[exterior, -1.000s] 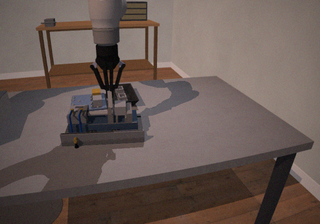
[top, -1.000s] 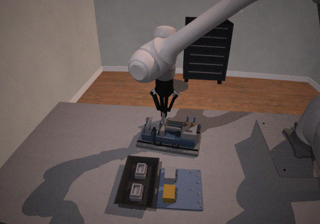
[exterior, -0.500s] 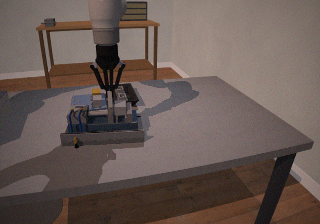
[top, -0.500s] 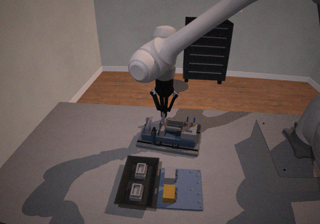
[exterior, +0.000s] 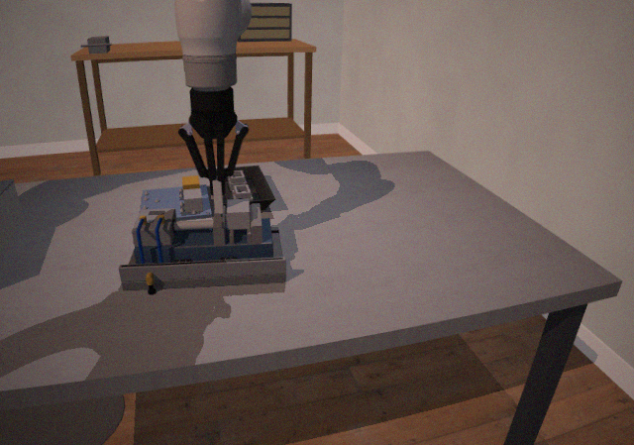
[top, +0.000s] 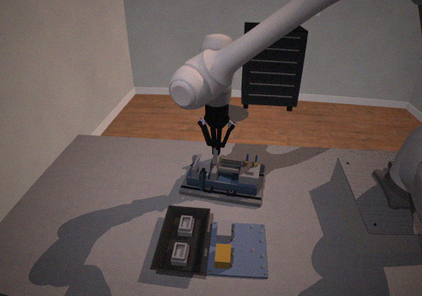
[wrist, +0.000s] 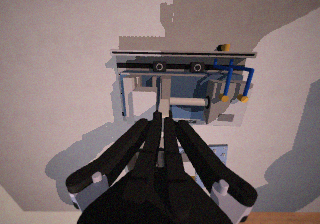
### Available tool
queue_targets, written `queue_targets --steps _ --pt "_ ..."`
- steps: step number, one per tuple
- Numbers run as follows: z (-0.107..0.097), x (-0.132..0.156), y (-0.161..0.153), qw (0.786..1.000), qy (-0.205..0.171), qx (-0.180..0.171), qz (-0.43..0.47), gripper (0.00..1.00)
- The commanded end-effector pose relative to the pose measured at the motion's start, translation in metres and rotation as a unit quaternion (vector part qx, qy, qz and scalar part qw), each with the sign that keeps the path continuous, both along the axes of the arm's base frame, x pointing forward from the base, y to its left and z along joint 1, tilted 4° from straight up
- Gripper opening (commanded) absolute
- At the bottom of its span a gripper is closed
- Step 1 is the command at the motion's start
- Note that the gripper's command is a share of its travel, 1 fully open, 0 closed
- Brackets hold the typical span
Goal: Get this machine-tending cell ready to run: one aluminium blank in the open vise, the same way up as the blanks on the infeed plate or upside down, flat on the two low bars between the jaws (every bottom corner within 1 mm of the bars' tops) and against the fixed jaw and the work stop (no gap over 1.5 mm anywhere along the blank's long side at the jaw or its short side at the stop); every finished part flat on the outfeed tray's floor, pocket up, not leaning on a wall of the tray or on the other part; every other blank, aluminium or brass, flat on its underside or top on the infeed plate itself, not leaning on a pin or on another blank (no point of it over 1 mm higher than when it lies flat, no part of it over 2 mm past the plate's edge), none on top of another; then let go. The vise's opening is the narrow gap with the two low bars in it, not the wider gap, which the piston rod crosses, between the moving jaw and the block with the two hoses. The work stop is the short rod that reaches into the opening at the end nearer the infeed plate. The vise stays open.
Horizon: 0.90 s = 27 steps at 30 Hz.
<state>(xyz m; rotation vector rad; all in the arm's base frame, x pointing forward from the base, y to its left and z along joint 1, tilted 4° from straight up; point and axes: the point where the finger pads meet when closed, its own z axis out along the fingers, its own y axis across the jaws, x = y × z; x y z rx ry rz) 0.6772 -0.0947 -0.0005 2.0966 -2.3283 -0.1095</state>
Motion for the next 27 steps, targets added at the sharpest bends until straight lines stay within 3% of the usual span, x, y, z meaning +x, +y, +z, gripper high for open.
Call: queue_targets --steps 1,27 --pt "-0.0043 -0.0025 0.003 1.0 0.001 0.001 0.002 0.0" --pt "-0.0046 0.002 0.0026 1.0 0.001 0.001 0.002 0.0"
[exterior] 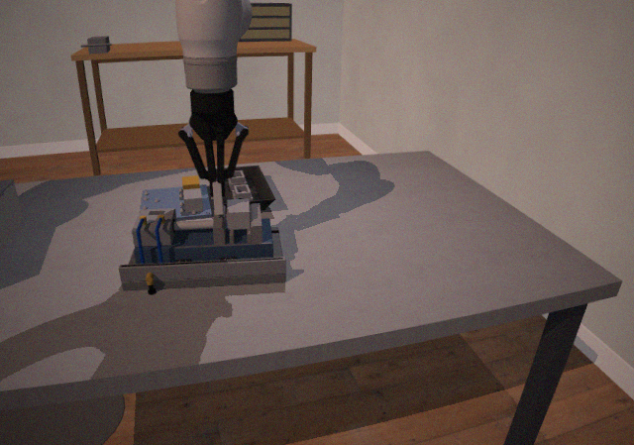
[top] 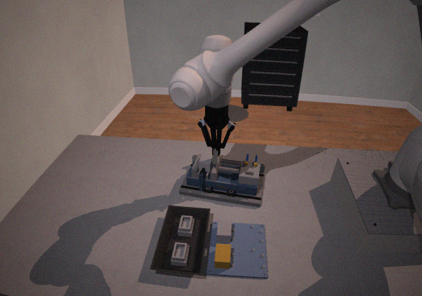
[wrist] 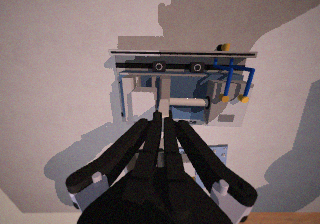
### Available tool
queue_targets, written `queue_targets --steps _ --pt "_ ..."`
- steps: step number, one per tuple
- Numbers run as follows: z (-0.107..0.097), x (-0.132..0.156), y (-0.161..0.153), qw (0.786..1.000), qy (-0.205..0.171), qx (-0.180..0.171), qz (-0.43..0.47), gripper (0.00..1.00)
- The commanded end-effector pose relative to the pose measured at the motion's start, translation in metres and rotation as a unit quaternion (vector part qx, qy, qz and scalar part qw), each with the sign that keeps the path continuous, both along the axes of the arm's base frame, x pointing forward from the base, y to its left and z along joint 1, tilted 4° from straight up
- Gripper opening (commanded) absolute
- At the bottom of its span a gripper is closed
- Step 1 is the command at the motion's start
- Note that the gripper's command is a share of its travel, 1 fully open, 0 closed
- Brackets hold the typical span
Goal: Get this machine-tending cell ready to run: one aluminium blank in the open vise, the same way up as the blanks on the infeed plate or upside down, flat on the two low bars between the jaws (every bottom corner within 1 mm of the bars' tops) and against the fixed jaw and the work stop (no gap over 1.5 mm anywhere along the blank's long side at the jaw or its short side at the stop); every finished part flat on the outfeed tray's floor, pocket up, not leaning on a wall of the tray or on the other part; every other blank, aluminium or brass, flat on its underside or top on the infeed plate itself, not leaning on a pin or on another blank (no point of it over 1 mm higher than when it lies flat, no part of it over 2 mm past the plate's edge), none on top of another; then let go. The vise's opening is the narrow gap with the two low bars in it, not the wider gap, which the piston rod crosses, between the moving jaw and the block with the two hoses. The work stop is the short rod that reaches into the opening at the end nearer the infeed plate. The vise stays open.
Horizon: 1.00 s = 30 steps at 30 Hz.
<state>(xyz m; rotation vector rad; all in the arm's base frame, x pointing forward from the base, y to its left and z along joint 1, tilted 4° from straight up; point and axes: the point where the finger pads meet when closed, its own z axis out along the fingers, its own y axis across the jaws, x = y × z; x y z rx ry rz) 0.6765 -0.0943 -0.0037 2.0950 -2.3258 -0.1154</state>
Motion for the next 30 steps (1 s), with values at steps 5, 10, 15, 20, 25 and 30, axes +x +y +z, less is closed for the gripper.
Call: queue_targets --steps 5,10,15,20,25,30 --pt "-0.0015 0.0035 0.002 1.0 -0.002 0.0 0.001 0.0" --pt "-0.0016 0.0051 0.0018 1.0 -0.002 0.0 0.001 0.0" --pt "-0.0016 0.0066 0.0017 1.0 -0.002 0.0 0.001 0.0" --pt "-0.0017 0.0074 0.0016 1.0 -0.002 0.0 0.001 0.0" --pt "-0.0018 0.0087 0.0014 1.0 -0.002 0.0 0.001 0.0" --pt "-0.0018 0.0097 0.0013 1.0 -0.002 0.0 0.001 0.0"
